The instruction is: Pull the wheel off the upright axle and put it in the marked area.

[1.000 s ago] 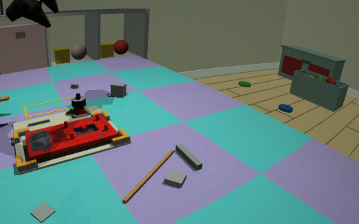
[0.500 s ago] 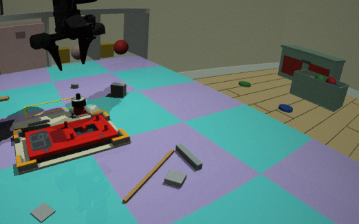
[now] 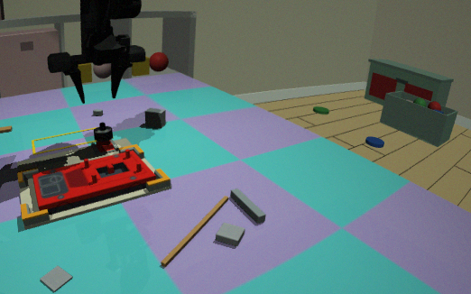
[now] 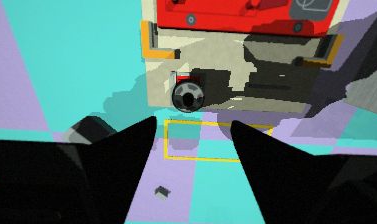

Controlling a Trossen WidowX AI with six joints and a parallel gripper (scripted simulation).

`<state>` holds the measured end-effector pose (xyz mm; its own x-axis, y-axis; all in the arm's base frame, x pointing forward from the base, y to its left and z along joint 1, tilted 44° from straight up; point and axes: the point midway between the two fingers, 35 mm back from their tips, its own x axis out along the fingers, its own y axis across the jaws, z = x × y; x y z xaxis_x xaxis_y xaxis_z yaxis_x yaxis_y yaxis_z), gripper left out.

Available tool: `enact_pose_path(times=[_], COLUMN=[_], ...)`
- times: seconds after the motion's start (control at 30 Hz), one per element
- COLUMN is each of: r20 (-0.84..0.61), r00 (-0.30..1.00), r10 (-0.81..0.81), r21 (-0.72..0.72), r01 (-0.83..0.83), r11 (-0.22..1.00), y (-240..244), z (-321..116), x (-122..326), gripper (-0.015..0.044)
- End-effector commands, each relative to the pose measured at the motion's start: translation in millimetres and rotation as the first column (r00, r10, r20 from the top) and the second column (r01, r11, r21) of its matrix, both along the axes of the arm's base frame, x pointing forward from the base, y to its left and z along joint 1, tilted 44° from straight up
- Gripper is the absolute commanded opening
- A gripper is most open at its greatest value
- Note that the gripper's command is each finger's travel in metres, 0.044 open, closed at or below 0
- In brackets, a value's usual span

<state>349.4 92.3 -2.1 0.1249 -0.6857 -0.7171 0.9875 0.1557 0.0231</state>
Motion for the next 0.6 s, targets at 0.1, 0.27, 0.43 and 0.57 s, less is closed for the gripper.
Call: enact_pose_path(times=[0.1, 0.27, 0.43, 0.57], r20=[0.005, 0.005, 0.006, 0.007], r00=[1.0, 1.0, 1.0, 1.0], r10=[-0.006, -0.006, -0.006, -0.02], r21=[0.004, 0.002, 0.001, 0.006], r01=[0.006, 0.006, 0.006, 0.02], r11=[1.0, 1.0, 1.0, 1.0], y=[-15.8, -47.1, -51.1, -49.3], z=[-16.3, -47.8, -52.7, -49.6], x=[7.8, 12.3, 13.1, 13.7], gripper=[0.03, 0.03, 0.03, 0.0195])
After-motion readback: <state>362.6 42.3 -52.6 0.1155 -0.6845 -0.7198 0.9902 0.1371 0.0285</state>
